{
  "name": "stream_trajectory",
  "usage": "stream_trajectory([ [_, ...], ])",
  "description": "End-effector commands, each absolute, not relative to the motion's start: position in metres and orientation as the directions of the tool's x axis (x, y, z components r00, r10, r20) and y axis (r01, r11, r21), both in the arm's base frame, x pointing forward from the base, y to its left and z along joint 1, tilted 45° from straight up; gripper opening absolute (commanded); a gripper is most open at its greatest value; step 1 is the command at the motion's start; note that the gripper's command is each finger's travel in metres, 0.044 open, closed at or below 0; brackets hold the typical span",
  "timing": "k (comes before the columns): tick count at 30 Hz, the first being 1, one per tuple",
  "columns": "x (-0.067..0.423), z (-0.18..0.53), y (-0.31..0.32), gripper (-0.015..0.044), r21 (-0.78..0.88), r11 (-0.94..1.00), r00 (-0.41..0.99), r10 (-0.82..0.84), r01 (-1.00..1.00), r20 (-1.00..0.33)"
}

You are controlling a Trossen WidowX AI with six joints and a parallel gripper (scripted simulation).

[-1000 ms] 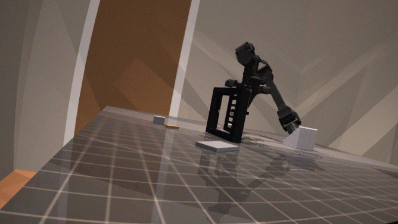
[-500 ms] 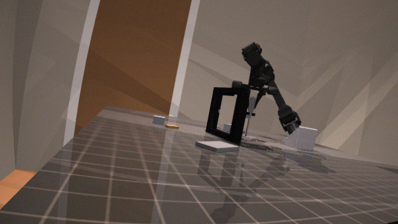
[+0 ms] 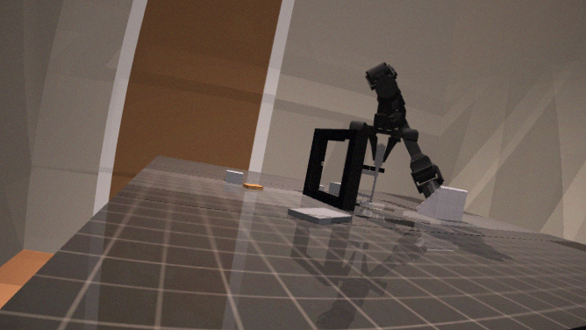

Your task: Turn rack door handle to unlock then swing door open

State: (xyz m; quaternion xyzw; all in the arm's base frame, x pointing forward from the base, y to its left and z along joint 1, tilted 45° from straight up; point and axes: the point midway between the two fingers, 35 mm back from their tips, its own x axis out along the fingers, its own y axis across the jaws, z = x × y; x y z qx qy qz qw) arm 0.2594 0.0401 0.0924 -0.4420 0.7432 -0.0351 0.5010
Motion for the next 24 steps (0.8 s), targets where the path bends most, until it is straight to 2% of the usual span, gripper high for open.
stream_trajectory([
  [1, 0.258, 0.089, 0.044, 0.0013, -0.538, 0.635, -0.101, -0.693, -0.554, -0.714],
  [24, 0.248, 0.058, 0.078, 0.0013, -0.660, 0.716, -0.101, -0.691, -0.227, -0.716],
])
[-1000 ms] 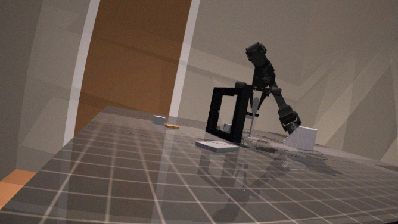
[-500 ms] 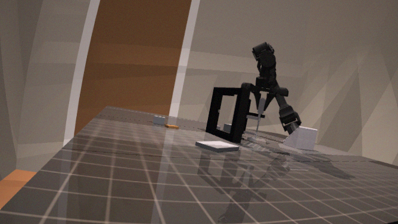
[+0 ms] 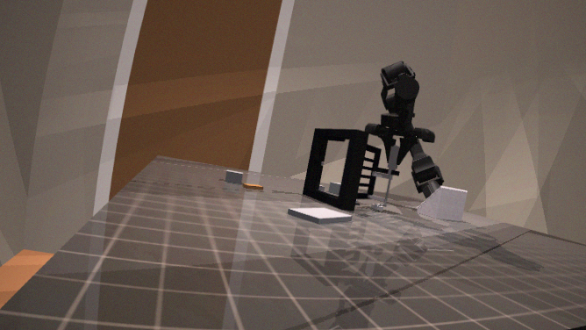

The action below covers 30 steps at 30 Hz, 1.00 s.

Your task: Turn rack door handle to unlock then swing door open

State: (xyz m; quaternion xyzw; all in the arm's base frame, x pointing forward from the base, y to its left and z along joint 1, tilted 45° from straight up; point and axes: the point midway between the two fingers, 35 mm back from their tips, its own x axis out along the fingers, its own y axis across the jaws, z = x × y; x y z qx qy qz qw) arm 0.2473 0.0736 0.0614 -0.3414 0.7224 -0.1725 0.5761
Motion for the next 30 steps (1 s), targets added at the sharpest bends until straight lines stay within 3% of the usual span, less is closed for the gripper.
stream_trajectory([
  [1, 0.248, 0.057, 0.079, 0.0013, -0.663, 0.718, -0.101, -0.691, -0.212, -0.716],
  [30, 0.259, 0.017, 0.119, 0.0013, -0.689, 0.686, -0.099, -0.688, 0.232, -0.718],
])
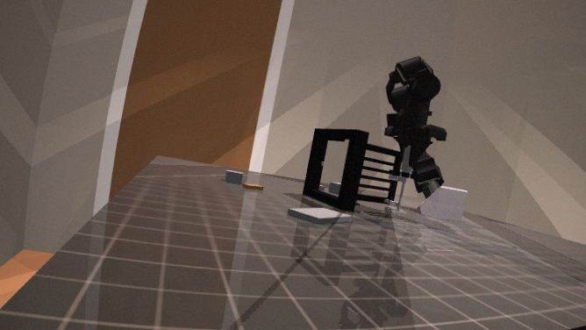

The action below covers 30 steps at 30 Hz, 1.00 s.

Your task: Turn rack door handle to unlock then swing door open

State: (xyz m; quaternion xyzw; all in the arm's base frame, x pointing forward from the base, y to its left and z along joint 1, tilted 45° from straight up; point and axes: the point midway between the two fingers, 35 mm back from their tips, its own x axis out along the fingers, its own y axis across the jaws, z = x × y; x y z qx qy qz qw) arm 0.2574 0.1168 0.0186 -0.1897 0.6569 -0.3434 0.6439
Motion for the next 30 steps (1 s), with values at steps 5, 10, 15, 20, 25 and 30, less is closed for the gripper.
stream_trajectory([
  [5, 0.2590, 0.0169, 0.1193, 0.0013, -0.689, 0.686, -0.099, -0.688, 0.232, -0.718],
  [10, 0.2590, 0.0169, 0.1193, 0.0013, -0.689, 0.686, -0.099, -0.688, 0.232, -0.718],
  [15, 0.2590, 0.0169, 0.1193, 0.0040, -0.689, 0.686, -0.099, -0.688, 0.232, -0.718],
  [20, 0.2590, 0.0169, 0.1193, 0.0171, -0.689, 0.686, -0.099, -0.688, 0.232, -0.718],
  [25, 0.2590, 0.0169, 0.1193, 0.0285, -0.689, 0.686, -0.099, -0.688, 0.232, -0.718],
  [30, 0.2599, 0.0209, 0.1234, 0.0285, -0.686, 0.691, -0.093, -0.686, 0.226, -0.722],
])
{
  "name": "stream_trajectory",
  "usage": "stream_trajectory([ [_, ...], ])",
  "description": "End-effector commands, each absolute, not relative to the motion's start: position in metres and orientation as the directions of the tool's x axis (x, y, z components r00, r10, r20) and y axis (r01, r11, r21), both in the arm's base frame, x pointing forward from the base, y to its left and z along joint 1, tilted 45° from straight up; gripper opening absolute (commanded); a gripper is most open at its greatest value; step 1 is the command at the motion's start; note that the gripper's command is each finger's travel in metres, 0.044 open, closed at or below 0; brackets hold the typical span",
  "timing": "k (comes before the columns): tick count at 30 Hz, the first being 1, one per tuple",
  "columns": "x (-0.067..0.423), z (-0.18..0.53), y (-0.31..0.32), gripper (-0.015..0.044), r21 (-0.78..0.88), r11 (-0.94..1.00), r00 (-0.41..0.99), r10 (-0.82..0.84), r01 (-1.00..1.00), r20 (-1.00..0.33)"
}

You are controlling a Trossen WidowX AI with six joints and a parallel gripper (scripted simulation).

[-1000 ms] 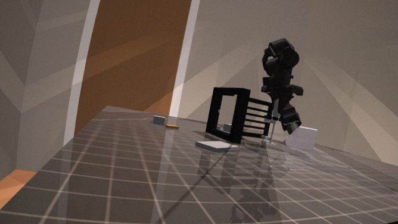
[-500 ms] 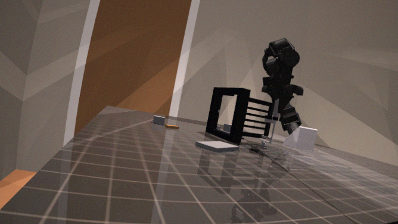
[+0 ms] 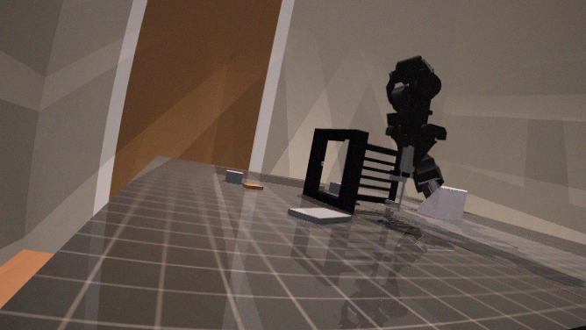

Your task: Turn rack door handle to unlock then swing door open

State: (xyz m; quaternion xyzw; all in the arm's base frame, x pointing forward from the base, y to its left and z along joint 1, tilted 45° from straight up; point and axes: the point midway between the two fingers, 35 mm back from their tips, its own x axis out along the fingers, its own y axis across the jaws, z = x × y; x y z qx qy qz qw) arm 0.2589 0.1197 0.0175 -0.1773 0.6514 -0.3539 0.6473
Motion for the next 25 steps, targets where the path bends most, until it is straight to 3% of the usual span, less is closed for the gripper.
stream_trajectory([
  [1, 0.260, 0.022, 0.125, 0.0285, -0.685, 0.693, -0.091, -0.685, 0.224, -0.723],
  [25, 0.263, 0.051, 0.152, 0.0285, -0.662, 0.728, -0.046, -0.666, 0.179, -0.744],
])
